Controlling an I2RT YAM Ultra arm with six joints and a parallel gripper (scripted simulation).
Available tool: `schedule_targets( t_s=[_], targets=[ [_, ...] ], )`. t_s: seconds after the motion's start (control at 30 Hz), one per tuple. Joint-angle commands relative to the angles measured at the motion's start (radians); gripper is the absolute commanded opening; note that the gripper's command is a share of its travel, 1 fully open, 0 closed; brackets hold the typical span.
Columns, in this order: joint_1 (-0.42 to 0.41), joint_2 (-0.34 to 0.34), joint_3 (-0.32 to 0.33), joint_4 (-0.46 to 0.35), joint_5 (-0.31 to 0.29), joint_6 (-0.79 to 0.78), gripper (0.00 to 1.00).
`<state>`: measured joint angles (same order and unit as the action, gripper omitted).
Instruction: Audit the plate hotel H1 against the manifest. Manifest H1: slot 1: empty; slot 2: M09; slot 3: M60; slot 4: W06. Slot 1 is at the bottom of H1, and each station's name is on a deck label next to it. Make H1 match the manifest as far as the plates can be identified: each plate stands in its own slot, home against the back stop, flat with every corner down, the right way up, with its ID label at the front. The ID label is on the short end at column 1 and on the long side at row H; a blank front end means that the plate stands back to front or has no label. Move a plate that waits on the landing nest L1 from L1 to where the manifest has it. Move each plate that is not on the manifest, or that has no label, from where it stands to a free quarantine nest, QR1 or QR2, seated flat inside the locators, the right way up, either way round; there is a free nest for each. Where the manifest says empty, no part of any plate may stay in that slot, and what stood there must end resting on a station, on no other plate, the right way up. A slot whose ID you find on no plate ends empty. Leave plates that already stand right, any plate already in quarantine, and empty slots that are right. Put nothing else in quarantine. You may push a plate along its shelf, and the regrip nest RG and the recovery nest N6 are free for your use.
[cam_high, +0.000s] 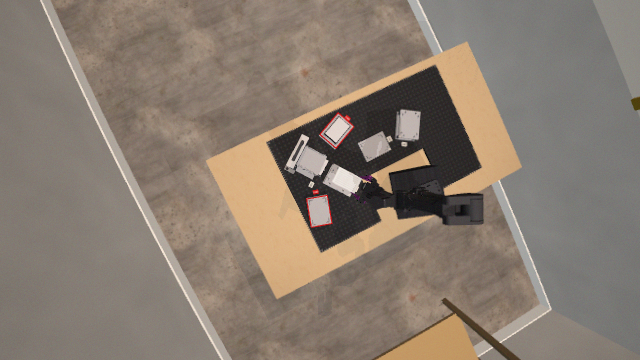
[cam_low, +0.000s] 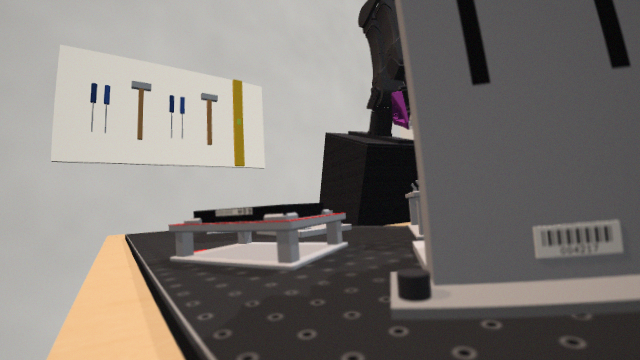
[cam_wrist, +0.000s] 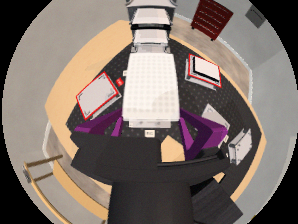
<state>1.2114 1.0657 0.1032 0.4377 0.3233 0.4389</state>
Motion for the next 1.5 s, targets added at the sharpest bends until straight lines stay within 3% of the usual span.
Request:
schedule_targets(
  t_s=[0.0,1.47],
  targets=[
    [0.0,-0.001,0.003,0.032,0.01,0.001,0.86],
    [0.008,0.216,-0.024,0.274,0.017,0.005,0.86]
  ],
)
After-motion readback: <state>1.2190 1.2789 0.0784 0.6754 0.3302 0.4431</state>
